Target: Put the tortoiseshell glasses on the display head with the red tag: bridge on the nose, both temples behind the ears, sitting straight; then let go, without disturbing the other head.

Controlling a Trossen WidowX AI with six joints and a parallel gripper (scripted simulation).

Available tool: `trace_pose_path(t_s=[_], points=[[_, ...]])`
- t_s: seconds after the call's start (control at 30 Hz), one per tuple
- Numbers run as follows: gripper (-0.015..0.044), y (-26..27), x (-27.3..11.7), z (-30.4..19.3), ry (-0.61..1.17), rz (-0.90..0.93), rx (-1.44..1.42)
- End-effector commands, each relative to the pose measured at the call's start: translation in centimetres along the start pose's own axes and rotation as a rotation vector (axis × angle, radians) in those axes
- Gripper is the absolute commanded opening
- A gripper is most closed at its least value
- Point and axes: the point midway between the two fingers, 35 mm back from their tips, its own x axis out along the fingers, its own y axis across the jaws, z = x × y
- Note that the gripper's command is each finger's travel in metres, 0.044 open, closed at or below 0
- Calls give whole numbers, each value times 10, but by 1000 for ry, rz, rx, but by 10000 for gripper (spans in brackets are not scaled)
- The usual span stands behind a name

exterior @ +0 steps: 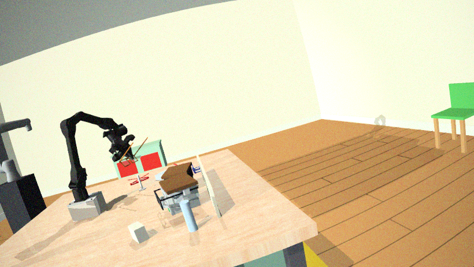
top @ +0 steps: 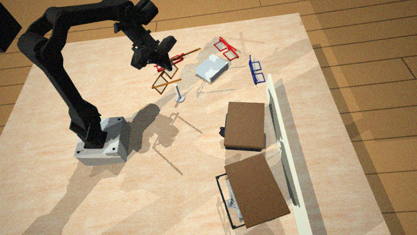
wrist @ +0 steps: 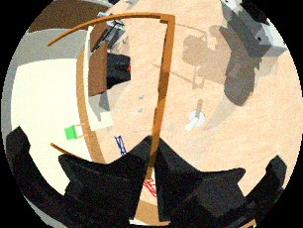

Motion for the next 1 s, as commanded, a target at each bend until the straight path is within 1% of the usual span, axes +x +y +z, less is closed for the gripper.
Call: trace_pose_path(t_s=[0.0, 0.5, 0.97], points=[[0, 1, 5, 5, -12, -26, -15], [0, 16, 44, 49, -60, -265, -142], [0, 22, 69, 90, 9, -475, -222]])
